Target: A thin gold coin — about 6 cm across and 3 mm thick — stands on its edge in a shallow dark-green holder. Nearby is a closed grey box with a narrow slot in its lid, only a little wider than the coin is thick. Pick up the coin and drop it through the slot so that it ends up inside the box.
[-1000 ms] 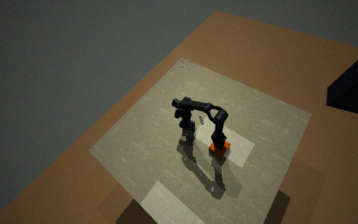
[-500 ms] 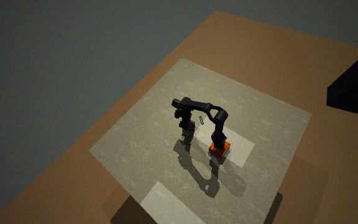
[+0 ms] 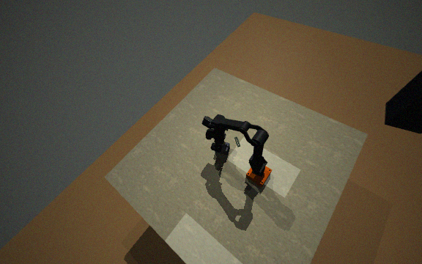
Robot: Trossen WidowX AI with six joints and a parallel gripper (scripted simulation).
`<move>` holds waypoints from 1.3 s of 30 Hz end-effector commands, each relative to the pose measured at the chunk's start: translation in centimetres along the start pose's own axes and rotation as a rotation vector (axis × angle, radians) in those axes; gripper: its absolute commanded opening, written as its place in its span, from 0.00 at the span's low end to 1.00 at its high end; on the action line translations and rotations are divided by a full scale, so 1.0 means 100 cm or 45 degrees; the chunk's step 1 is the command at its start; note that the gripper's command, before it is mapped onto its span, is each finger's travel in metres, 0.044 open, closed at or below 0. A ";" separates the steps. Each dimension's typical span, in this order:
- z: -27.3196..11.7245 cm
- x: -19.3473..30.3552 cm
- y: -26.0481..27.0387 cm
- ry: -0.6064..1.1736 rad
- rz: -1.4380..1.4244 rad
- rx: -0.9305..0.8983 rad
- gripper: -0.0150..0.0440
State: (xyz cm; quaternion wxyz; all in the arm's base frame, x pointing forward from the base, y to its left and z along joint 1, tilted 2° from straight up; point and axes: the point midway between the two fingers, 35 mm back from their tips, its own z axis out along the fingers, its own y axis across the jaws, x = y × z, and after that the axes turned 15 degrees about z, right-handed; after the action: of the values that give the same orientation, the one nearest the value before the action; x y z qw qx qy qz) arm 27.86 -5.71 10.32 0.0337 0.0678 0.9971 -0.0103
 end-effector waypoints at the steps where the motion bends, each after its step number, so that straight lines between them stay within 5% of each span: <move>1: 0.002 0.000 0.000 0.000 -0.001 0.000 0.25; 39: 0.010 0.001 0.000 0.000 -0.002 0.000 0.25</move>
State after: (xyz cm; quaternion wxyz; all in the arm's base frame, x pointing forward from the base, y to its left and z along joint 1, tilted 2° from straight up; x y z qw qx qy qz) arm 27.95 -5.77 9.66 0.0377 0.0677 0.9969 -0.0109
